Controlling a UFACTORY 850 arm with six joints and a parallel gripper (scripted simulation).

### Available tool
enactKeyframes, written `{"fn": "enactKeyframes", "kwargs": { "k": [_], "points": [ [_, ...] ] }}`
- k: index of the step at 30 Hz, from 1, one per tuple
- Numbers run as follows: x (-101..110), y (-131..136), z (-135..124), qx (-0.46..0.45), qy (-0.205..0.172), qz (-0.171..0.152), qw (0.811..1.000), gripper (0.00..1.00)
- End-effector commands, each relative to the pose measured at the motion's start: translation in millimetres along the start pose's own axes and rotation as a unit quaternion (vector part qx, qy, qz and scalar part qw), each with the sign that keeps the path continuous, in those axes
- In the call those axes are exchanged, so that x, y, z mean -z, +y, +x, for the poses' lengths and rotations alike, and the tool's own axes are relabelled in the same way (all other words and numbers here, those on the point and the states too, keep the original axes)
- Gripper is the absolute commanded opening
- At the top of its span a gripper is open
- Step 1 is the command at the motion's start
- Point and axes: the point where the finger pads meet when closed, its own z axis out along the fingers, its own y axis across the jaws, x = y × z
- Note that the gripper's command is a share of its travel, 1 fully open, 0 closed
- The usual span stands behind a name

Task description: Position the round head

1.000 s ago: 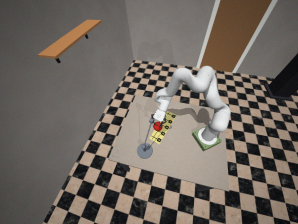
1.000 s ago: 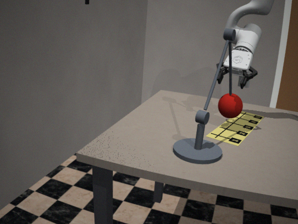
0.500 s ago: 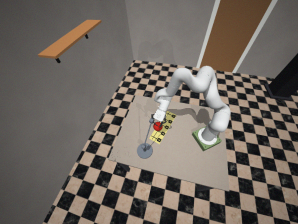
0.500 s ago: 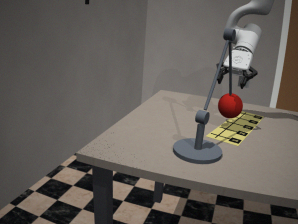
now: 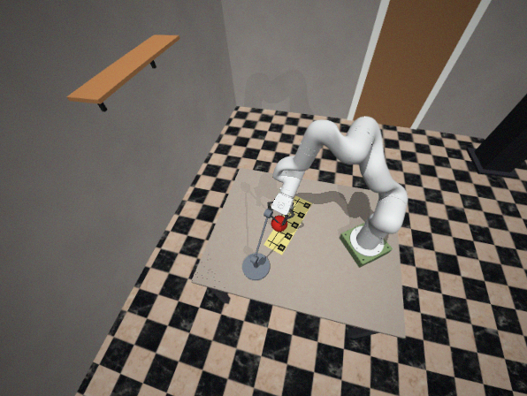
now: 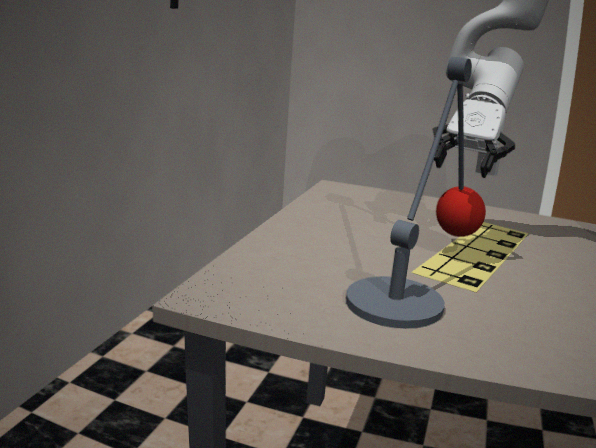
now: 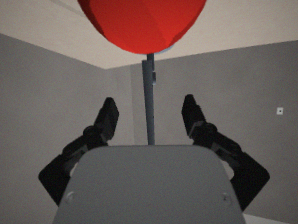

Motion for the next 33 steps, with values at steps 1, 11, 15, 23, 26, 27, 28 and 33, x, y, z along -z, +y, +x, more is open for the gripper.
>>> {"fn": "enactKeyframes", "kwargs": {
  "k": [1,11,15,23,26,27,28,33],
  "points": [
    [0,-1,-1,0.001,0.000,0.001,1.000,1.00],
    [22,-1,-1,0.001,0.000,0.001,1.000,1.00],
    [39,-1,-1,0.001,0.000,0.001,1.000,1.00],
    [65,0,-1,0.001,0.000,0.001,1.000,1.00],
    [76,0,-1,0.001,0.000,0.001,1.000,1.00],
    [80,0,-1,0.001,0.000,0.001,1.000,1.00],
    [84,-1,-1,0.001,0.000,0.001,1.000,1.00],
    [102,-1,0,0.001,0.000,0.001,1.000,1.00]
  ]
}}
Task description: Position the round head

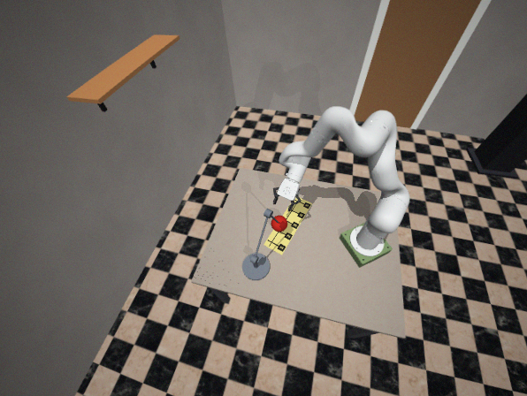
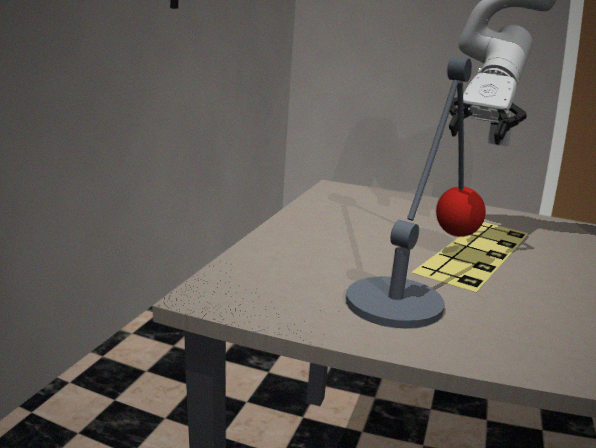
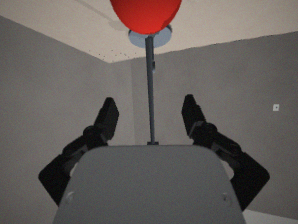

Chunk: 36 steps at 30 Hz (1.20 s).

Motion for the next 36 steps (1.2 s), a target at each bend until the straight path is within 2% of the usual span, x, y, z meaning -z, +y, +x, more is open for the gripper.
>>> {"fn": "enactKeyframes", "kwargs": {
  "k": [1,5,22,36],
  "points": [
    [19,-1,-1,0.001,0.000,0.000,1.000,1.00],
    [34,-1,-1,0.001,0.000,0.001,1.000,1.00],
    [25,-1,0,0.001,0.000,0.001,1.000,1.00],
    [26,-1,0,0.001,0.000,0.001,1.000,1.00]
  ]
}}
